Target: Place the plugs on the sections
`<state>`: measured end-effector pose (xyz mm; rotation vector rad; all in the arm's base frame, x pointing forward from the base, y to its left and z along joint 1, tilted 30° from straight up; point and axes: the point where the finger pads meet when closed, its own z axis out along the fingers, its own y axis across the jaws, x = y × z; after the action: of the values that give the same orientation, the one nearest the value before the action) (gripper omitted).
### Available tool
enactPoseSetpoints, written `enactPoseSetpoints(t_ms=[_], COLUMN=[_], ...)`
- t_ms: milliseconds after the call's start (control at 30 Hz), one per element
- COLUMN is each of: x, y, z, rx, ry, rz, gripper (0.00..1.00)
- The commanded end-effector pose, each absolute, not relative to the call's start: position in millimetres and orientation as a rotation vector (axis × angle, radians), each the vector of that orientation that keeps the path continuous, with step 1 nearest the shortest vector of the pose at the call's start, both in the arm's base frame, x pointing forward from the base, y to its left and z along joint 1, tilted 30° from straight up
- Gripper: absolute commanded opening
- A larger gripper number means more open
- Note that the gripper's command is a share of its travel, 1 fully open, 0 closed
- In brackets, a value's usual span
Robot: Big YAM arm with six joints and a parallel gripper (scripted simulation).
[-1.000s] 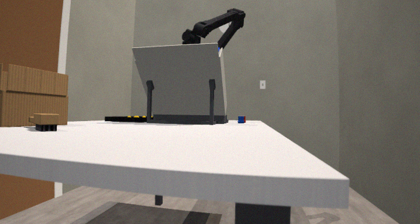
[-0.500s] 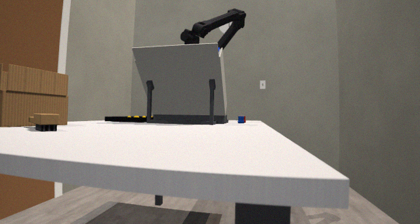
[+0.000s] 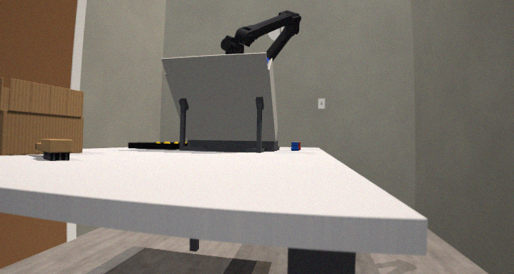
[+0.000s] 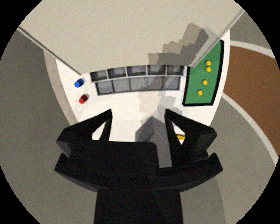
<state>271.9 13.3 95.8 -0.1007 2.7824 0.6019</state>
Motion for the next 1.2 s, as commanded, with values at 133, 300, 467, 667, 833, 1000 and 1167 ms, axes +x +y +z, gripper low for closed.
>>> enactPoseSetpoints(t_ms=[133, 300, 467, 667, 833, 1000, 1167], x=[275.0, 275.0, 275.0, 281.7, 290.2, 298.7, 301.0], y=[12.4, 12.4, 12.4, -8.5, -34.6, -60.7, -68.6], z=[99.1, 99.1, 99.1, 65.7, 23.9, -17.9, -30.4], rx=[-0.101, -0.101, -0.101, -0.120, -0.144, -0.169, -0.176], ry=[2.773, 2.773, 2.773, 2.769, 2.764, 2.759, 2.758], rz=[0.598, 0.598, 0.598, 0.598, 0.599, 0.599, 0.598], gripper=[0.80, 0.80, 0.80, 0.80, 0.80, 0.80, 0.80])
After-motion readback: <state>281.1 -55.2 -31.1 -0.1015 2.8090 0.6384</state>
